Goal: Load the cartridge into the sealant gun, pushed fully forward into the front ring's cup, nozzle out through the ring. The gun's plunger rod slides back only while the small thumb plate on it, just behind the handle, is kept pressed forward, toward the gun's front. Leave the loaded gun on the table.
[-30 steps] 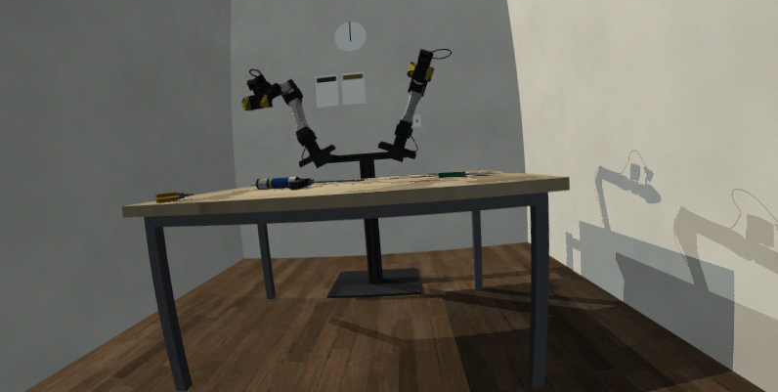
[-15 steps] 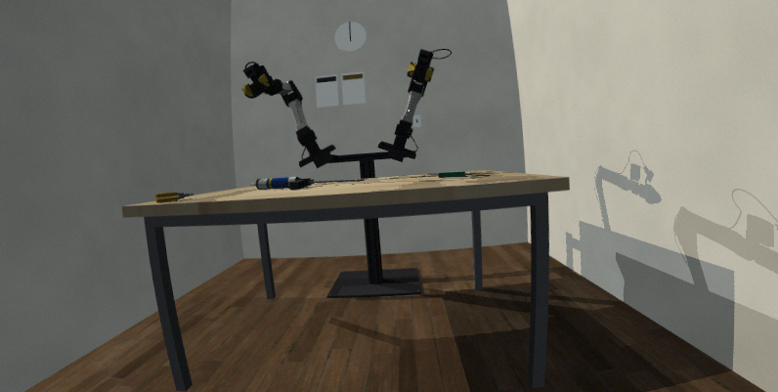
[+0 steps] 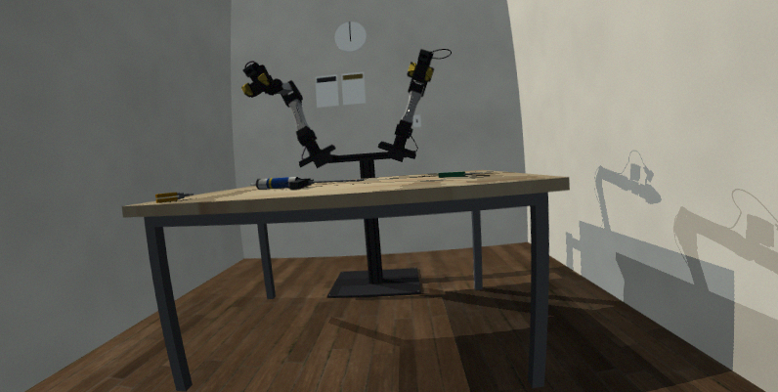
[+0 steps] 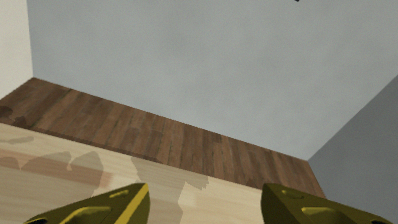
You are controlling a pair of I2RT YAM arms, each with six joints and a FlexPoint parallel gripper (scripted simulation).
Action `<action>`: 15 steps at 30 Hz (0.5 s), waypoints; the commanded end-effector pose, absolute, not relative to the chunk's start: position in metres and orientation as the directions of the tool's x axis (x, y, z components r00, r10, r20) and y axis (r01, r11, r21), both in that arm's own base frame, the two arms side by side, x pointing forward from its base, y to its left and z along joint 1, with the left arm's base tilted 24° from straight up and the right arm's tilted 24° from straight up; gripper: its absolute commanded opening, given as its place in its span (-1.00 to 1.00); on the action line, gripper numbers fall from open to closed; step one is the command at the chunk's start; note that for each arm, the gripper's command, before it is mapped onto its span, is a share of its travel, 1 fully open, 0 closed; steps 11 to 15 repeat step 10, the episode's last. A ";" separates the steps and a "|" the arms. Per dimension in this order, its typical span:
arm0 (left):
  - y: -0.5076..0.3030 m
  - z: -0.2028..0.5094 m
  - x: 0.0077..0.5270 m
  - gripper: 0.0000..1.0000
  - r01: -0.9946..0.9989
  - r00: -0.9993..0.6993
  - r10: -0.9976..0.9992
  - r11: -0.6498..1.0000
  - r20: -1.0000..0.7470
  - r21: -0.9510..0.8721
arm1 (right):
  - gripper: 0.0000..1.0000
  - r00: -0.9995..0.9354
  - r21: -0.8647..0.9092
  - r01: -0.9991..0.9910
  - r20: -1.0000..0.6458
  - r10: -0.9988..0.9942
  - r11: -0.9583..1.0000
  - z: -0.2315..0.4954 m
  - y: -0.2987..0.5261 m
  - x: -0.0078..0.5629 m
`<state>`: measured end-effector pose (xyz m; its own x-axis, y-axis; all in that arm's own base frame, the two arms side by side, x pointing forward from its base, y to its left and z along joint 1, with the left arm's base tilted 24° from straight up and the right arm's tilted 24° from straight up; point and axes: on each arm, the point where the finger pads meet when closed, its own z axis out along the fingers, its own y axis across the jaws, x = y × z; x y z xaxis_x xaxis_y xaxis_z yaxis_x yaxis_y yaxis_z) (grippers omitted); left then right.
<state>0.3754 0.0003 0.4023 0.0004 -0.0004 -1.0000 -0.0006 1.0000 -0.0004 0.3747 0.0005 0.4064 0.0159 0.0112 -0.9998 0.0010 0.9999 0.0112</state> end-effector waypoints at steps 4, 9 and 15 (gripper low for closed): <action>-0.006 0.417 0.373 0.06 0.018 0.040 0.008 1.000 -0.999 0.008 | 0.48 -0.044 -0.007 -0.008 -0.999 -0.007 1.000 0.387 0.001 0.382; -0.006 0.417 0.373 0.06 0.020 0.038 0.008 1.000 -0.999 0.009 | 0.48 -0.051 -0.009 -0.007 -0.999 -0.010 1.000 0.384 0.001 0.382; -0.006 0.417 0.373 0.06 0.020 0.038 0.008 1.000 -0.999 0.009 | 0.48 -0.051 -0.009 -0.007 -0.999 -0.010 1.000 0.384 0.001 0.382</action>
